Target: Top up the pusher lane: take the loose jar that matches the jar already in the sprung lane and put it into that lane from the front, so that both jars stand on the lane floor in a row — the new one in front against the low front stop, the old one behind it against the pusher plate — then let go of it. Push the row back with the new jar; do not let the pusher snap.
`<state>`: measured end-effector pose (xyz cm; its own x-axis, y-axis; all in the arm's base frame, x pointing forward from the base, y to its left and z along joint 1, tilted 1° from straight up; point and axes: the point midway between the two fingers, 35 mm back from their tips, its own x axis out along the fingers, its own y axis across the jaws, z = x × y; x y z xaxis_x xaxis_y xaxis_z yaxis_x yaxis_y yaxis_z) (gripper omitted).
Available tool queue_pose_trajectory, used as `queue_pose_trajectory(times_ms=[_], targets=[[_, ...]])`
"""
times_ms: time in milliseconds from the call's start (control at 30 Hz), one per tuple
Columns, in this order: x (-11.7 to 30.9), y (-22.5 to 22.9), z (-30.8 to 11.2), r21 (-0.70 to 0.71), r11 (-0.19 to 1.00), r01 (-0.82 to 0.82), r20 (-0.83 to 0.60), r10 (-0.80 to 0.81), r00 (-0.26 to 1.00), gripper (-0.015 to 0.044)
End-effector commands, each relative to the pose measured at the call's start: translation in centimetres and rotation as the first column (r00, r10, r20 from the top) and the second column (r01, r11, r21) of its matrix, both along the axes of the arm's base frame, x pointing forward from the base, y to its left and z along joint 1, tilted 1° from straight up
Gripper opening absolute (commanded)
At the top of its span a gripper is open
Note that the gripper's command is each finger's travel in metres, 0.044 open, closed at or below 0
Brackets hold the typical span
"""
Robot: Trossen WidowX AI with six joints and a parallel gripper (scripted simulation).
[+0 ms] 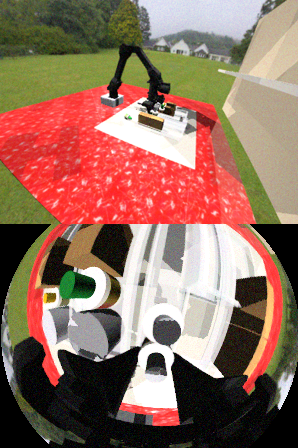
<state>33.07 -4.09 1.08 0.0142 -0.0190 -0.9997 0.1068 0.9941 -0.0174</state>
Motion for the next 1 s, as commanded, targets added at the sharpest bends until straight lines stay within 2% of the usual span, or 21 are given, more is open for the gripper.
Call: queue_pose_trajectory(times_ms=[0,967], targets=[[0.15,0.00,0.00,0.001,1.000,-0.003,0.011,0.003,1.000,0.0000],[-0.44,0.04,-0.02,0.001,1.000,-0.003,0.010,0.003,1.000,0.0000]])
